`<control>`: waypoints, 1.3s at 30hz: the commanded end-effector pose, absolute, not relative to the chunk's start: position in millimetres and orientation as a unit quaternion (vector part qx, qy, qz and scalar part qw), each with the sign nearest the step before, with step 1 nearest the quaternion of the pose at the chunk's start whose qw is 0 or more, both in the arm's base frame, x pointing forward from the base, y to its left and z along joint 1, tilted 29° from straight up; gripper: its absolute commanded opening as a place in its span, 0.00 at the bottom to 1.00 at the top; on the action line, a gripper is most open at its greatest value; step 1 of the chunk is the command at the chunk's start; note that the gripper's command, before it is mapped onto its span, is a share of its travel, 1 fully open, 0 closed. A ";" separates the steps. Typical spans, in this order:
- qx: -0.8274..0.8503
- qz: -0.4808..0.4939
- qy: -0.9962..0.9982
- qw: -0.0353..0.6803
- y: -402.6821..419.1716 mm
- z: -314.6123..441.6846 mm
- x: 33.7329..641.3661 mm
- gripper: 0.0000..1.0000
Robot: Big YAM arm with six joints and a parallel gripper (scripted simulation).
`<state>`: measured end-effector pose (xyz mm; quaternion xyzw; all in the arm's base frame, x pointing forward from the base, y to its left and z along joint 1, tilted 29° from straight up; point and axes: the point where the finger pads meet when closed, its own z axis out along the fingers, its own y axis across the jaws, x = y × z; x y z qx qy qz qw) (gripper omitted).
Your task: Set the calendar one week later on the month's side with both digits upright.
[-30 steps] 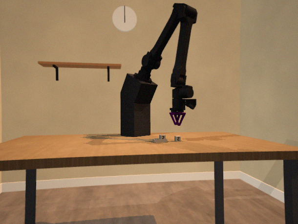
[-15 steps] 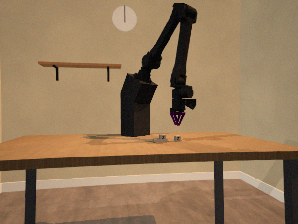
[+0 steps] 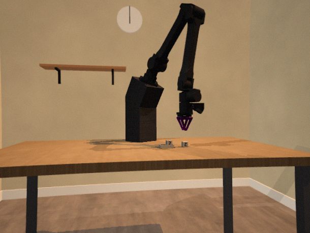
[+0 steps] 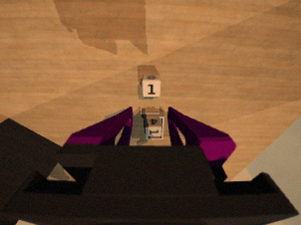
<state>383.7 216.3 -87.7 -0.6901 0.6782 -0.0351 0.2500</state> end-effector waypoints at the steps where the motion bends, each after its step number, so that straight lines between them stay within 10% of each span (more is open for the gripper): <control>1: -0.695 -0.034 0.674 0.247 220.2 -89.4 383.9 0.45; 39: -0.691 -0.035 0.675 0.255 232.1 -116.5 398.5 0.45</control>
